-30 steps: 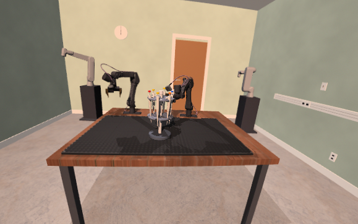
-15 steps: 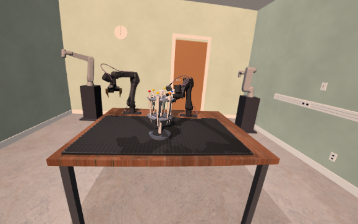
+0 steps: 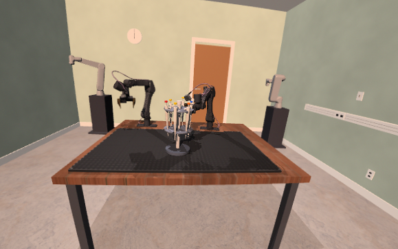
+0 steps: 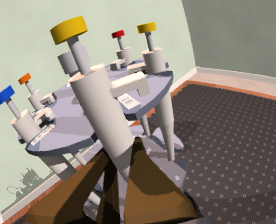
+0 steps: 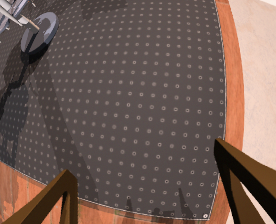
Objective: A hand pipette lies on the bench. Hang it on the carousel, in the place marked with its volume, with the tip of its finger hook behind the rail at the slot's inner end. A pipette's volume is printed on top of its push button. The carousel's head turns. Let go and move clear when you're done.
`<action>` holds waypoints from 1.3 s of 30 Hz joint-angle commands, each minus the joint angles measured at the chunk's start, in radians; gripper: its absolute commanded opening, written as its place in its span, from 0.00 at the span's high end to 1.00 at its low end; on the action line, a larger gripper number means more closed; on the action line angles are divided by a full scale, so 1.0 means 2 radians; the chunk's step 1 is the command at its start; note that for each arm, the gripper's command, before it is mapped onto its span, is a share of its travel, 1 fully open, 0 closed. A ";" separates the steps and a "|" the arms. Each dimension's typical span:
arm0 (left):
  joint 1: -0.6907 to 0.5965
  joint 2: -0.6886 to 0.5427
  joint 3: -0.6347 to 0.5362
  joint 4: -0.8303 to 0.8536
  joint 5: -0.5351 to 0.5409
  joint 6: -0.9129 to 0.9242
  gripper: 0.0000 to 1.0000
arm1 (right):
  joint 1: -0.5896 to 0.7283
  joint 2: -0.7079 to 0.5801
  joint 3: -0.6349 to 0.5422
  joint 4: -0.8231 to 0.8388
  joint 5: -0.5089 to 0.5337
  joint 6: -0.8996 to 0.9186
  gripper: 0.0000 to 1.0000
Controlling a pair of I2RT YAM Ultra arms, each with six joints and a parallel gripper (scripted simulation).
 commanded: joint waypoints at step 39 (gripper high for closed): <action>-0.001 0.001 0.016 0.014 0.000 -0.004 0.88 | -0.004 0.003 0.008 0.005 -0.009 -0.003 0.00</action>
